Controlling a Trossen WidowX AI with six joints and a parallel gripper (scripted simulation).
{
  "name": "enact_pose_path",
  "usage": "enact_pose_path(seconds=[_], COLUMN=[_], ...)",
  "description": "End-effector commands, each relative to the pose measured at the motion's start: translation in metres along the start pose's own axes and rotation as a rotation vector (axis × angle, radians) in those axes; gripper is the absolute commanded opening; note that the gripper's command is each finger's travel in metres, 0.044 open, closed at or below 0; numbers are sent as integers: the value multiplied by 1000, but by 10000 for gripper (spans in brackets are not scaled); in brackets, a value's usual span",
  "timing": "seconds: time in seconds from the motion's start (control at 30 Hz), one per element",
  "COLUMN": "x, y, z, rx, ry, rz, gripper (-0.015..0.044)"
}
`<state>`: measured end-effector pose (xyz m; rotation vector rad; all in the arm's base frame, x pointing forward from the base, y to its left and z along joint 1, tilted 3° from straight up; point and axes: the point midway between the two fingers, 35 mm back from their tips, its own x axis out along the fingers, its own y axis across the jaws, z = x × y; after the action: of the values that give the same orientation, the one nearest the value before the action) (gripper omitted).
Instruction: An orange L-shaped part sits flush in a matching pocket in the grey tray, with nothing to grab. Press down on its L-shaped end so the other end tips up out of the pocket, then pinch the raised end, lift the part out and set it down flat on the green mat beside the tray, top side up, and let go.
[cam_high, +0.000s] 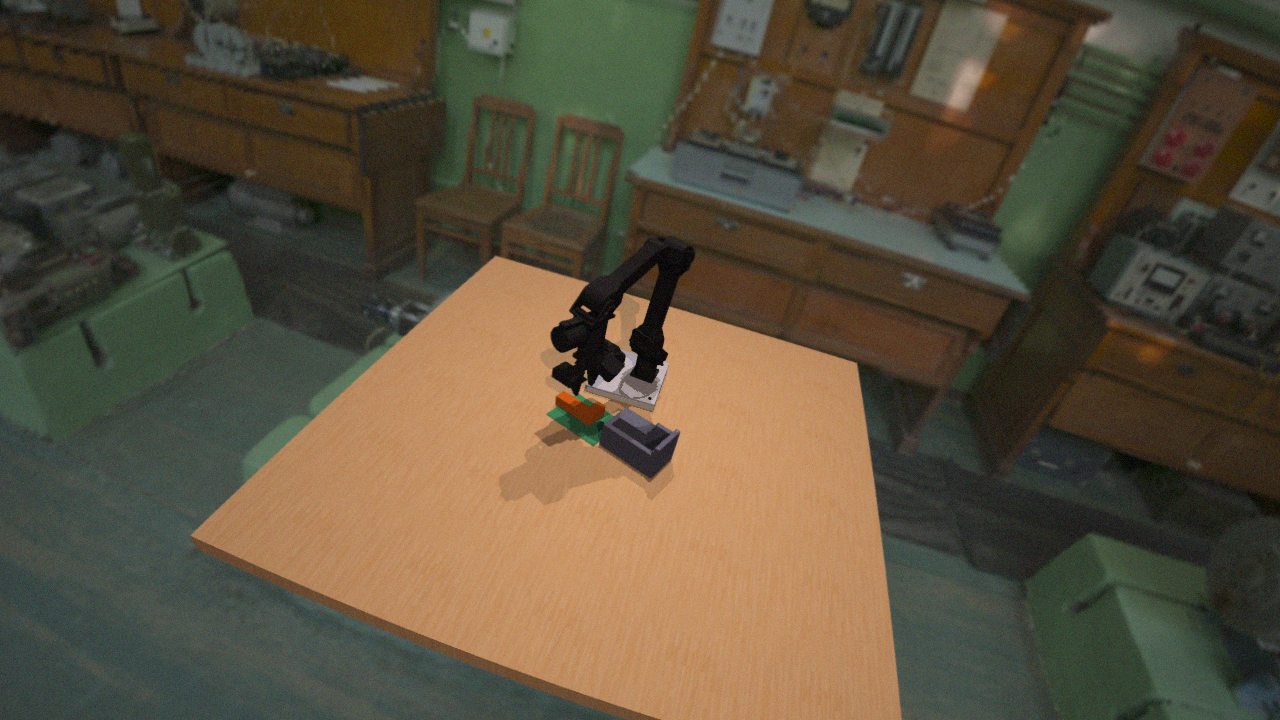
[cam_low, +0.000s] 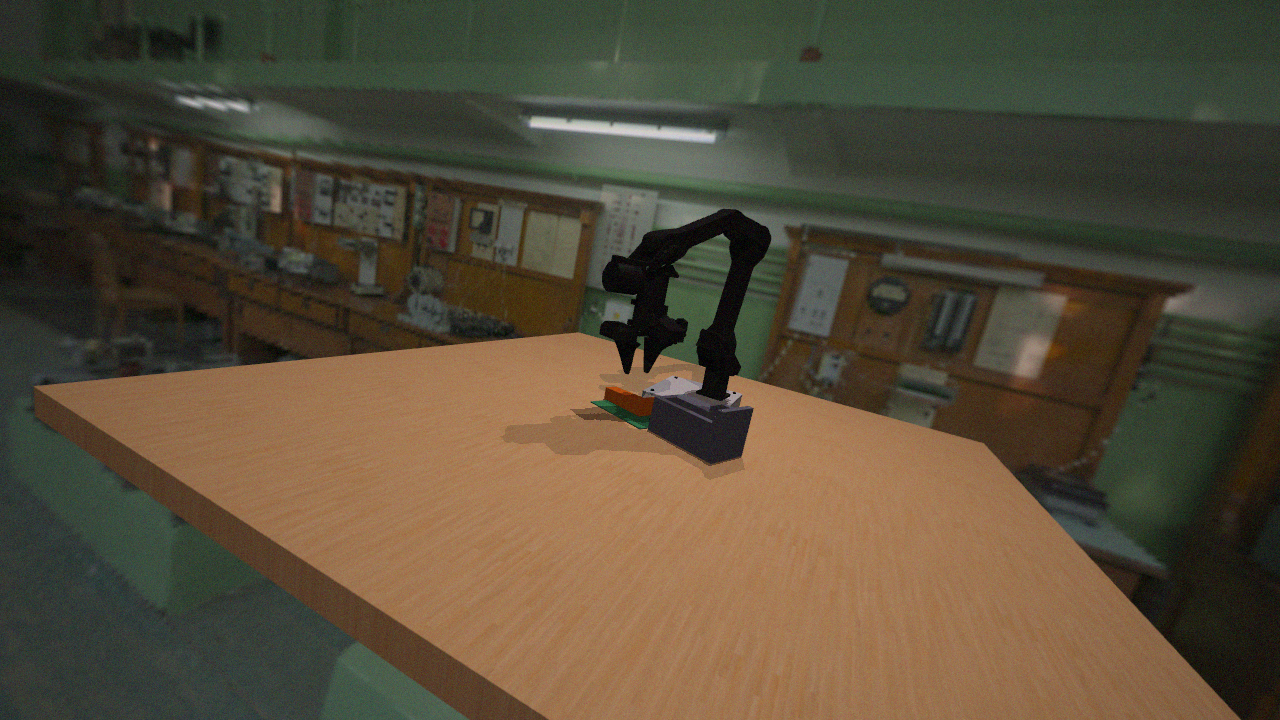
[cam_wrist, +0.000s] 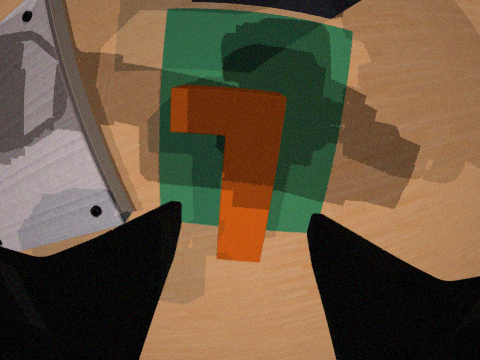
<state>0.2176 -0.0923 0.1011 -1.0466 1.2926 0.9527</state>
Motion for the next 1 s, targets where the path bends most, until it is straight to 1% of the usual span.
enact_pose_path(seconds=[0.0, 0.03, 0.07, 0.13, 0.2, 0.97], x=[-24, -36, -47, -68, -82, -78], y=[-4, -5, -5, -3, -1, -3], z=[0, 0, 0, 0, 0, -1], rx=[-1, -2, -2, -3, -4, 1], ry=[0, -1, -1, -2, -3, 2], rz=[-10, -11, -11, -11, -10, -20], gripper=[368, 394, 400, 400, 400, 400])
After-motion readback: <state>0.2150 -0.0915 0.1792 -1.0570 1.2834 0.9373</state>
